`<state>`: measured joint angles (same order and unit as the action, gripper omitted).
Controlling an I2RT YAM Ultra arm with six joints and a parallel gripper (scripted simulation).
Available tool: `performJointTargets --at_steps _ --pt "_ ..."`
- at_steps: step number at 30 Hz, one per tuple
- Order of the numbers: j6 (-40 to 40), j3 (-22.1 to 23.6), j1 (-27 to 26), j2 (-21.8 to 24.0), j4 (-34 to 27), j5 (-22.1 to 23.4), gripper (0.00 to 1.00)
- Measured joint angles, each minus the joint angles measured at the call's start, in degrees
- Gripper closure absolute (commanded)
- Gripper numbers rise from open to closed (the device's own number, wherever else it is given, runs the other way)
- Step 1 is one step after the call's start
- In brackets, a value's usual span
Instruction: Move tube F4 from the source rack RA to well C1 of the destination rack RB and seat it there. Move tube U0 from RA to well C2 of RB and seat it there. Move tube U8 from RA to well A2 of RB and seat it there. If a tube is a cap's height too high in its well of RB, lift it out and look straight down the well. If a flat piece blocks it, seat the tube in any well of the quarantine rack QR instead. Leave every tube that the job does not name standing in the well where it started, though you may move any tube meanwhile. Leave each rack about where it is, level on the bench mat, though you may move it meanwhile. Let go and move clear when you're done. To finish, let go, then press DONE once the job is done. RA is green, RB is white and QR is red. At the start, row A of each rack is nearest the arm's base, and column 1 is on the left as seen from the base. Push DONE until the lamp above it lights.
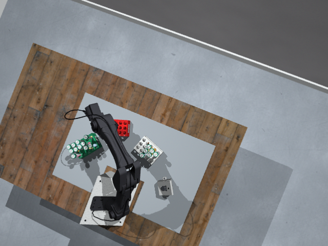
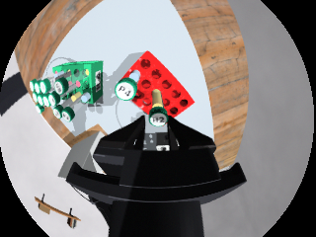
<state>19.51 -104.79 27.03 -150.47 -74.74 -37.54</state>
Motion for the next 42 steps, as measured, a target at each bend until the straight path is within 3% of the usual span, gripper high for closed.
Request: performJointTargets --at_steps 24,42 --pt "-0.17 -0.11 0.0 -0.02 -0.42 0.09 0.7" --pt "-3.8 -7.93 3.78 -0.09 -8.61 1.79 0.7"
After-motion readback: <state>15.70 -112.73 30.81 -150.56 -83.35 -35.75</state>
